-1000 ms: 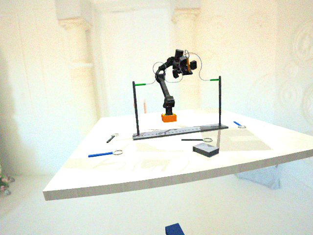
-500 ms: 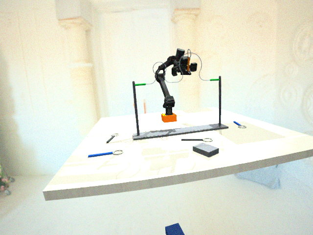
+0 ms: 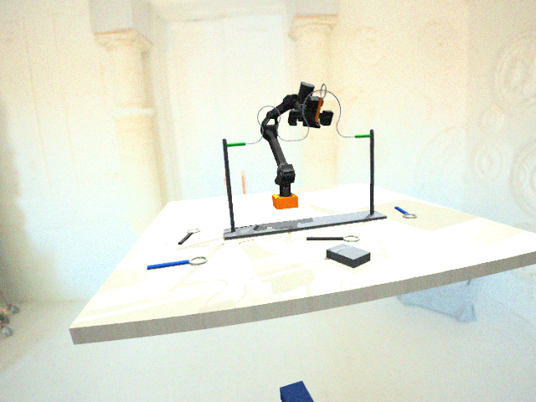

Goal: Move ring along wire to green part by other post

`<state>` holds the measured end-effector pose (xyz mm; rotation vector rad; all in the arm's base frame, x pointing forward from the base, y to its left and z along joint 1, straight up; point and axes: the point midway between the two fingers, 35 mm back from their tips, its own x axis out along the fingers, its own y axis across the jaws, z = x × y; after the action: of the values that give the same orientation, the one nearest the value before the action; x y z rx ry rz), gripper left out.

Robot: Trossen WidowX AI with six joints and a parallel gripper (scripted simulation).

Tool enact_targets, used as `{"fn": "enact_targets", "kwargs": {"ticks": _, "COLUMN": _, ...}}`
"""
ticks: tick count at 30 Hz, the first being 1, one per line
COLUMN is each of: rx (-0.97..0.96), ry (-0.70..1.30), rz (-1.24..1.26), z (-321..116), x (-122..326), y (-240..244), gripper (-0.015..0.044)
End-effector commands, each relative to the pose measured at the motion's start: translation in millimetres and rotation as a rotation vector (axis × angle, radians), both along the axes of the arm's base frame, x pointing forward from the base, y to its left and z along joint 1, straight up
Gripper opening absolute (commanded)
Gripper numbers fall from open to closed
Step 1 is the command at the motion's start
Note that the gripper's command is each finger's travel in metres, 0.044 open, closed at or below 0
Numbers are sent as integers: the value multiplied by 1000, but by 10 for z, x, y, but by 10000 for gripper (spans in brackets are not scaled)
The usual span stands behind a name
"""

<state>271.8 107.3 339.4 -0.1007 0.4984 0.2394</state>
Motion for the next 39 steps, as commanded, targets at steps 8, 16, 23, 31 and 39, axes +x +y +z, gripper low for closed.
{"fn": "enact_targets", "kwargs": {"ticks": 8, "rx": -147, "ry": -28, "rz": -3, "z": 36, "x": 10, "y": -59, "gripper": -150}}
{"fn": "enact_targets", "kwargs": {"ticks": 16, "rx": -253, "ry": -44, "rz": -5, "z": 49, "x": 16, "y": -99, "gripper": -150}}
{"fn": "enact_targets", "kwargs": {"ticks": 23, "rx": -346, "ry": -58, "rz": -7, "z": 63, "x": 21, "y": -133, "gripper": -150}}
{"fn": "enact_targets", "kwargs": {"ticks": 31, "rx": -452, "ry": -74, "rz": -9, "z": 83, "x": 26, "y": -170, "gripper": -150}}
{"fn": "enact_targets", "kwargs": {"ticks": 39, "rx": -558, "ry": -90, "rz": -11, "z": 107, "x": 30, "y": -204, "gripper": -150}}
